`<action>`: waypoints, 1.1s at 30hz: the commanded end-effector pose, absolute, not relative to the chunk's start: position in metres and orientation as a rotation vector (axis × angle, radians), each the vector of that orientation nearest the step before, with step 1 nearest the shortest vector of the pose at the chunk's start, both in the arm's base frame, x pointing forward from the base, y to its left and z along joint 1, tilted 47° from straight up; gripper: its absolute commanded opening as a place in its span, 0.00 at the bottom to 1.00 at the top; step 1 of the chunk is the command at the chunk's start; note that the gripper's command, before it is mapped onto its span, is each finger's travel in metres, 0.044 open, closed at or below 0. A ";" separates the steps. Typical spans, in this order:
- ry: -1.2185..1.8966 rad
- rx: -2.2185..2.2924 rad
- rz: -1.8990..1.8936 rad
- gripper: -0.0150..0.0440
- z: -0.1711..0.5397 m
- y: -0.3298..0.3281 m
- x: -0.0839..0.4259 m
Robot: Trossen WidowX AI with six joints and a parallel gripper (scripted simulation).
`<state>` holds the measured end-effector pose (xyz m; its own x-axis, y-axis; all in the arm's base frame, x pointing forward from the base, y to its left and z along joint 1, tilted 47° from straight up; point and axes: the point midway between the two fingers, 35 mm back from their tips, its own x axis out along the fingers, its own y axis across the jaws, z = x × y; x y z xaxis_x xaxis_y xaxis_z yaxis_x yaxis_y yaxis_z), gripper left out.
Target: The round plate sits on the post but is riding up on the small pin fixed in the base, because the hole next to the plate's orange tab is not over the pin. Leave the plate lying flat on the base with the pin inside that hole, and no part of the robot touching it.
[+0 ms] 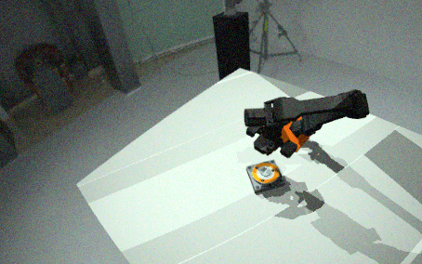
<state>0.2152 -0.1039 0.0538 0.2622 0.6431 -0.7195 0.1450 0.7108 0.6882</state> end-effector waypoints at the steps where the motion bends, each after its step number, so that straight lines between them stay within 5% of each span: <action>1: 1.327 0.757 0.477 0.25 0.066 -0.068 0.204; 33: 1.325 0.758 0.479 0.25 0.040 -0.028 0.219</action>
